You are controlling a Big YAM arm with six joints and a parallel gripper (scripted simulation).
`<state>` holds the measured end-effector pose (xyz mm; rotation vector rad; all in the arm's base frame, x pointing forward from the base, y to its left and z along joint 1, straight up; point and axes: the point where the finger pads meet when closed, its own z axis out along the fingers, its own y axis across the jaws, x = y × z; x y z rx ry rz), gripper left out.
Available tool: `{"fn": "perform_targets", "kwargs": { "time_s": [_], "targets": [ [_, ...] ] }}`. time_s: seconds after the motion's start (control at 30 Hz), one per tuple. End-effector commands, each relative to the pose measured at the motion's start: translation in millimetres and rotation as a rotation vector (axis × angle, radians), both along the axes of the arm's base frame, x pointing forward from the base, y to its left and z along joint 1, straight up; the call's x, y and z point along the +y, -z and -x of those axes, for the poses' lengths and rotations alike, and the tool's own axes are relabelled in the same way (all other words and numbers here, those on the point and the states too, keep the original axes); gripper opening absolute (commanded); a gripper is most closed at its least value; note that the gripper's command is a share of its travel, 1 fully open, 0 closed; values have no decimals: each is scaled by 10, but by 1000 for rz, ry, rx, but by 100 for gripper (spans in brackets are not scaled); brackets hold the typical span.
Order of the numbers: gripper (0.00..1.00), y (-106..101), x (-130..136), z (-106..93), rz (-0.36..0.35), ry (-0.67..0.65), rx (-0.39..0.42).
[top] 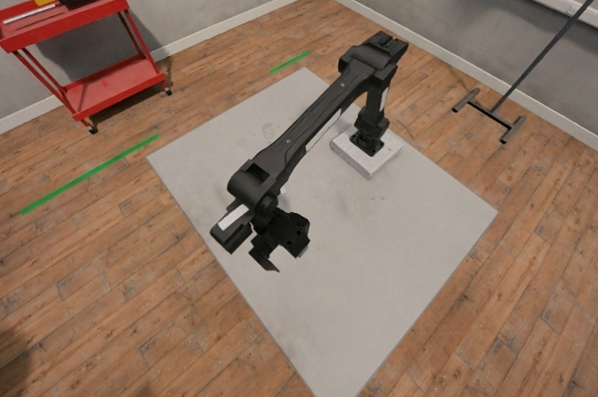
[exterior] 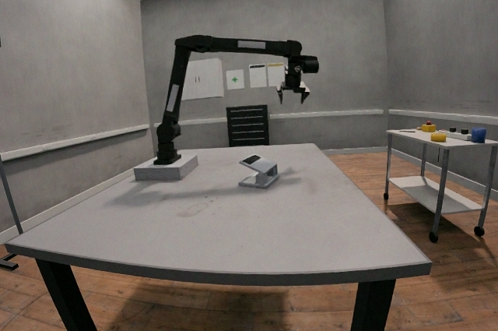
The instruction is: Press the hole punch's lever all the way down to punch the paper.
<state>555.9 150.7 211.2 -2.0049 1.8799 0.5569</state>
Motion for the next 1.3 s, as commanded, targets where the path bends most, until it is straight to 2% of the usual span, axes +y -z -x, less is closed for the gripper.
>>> {"fn": "perform_targets", "kwargs": {
  "time_s": [0.0, 0.53, 0.57, 0.63, 1.03, 1.1, 1.13, 1.27],
  "targets": [
    [100, -62, 2, -10, -2, 0, -13],
    [100, -62, 2, -10, -2, 0, -13],
    [100, -156, 5, -71, -5, 2, -37],
    [100, -145, -28, -56, 0, 17, -31],
    [100, 40, -715, 154, 100, 378, 93],
    [100, 40, -715, 154, 100, 378, 93],
    [100, 85, -858, 208, 121, 461, 120],
    [100, 152, -1062, 296, 150, 581, 157]
  ]
}}
